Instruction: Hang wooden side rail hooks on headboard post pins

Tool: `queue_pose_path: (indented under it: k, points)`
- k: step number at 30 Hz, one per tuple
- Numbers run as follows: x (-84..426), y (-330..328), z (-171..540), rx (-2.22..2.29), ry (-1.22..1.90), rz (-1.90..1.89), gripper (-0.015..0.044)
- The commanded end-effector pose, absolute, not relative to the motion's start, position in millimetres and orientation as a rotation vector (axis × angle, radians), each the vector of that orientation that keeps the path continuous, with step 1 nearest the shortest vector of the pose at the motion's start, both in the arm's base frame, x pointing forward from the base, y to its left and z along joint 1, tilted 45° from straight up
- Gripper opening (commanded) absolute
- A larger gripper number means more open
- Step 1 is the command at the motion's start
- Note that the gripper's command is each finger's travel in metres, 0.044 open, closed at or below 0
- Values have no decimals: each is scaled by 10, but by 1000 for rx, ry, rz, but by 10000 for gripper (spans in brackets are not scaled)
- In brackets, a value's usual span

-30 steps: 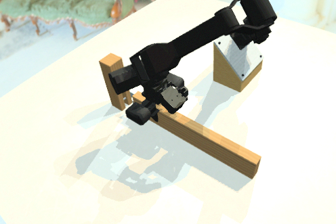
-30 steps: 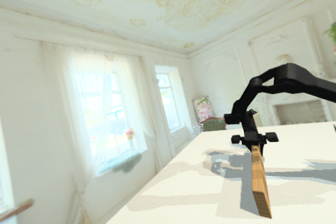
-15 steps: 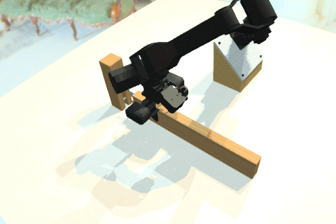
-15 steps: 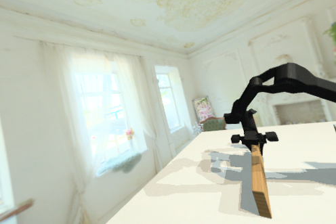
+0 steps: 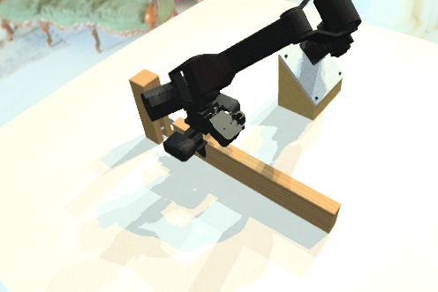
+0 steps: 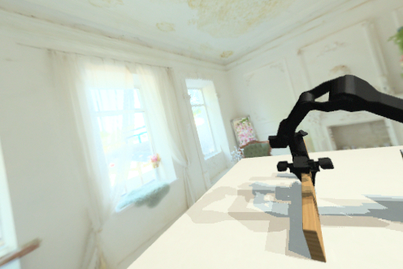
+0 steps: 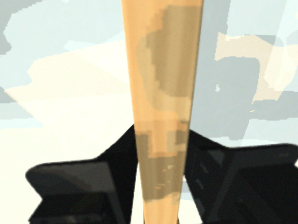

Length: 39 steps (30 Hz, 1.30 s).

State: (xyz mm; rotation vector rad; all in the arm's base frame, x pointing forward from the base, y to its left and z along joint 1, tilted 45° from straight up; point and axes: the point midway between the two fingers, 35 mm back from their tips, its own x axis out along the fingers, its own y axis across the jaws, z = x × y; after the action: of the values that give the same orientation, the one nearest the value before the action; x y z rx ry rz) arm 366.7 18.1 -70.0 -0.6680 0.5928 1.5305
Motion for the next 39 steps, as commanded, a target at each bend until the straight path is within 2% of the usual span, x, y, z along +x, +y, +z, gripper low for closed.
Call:
queue_pose_path:
  k: [1,39]
  points:
    - [3707,116,-650,-675,580,1512,0]
    - [3708,71,-605,-675,581,1512,0]
